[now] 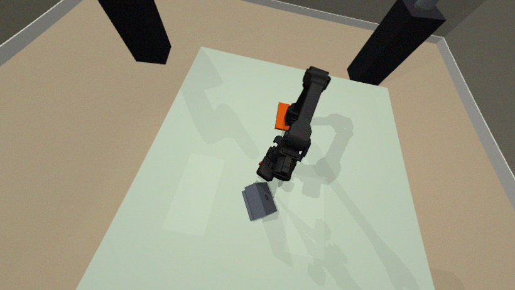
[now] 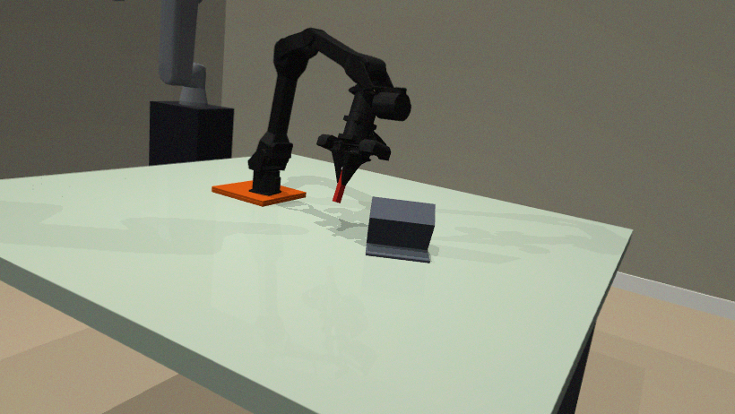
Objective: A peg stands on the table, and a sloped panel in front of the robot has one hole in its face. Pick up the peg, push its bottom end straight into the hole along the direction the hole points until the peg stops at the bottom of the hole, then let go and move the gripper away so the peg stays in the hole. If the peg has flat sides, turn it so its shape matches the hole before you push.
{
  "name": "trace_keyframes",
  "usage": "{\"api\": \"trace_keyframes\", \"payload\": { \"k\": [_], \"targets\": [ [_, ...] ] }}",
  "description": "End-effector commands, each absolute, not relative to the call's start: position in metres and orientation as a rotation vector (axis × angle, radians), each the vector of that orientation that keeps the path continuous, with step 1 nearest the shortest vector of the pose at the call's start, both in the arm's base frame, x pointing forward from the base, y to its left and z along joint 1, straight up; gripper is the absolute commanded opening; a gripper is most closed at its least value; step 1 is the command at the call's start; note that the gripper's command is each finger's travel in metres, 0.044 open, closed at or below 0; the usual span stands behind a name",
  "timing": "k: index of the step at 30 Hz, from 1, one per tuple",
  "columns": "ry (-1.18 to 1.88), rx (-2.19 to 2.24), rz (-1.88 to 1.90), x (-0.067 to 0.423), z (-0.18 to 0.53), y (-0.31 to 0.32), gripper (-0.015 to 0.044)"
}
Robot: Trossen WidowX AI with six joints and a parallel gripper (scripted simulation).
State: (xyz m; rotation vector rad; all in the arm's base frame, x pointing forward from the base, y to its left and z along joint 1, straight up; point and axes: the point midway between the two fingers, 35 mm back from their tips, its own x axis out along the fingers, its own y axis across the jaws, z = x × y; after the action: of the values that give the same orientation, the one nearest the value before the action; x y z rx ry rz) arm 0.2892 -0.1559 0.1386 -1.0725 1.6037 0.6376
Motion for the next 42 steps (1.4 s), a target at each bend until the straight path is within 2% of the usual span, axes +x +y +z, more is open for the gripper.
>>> {"api": "trace_keyframes", "payload": {
  "k": [1,42],
  "targets": [
    [1.607,-1.121,0.649,0.294,0.139,-0.153,0.0000],
    [1.608,-1.501,0.716,0.330,0.143,-0.119,0.0000]
  ]
}}
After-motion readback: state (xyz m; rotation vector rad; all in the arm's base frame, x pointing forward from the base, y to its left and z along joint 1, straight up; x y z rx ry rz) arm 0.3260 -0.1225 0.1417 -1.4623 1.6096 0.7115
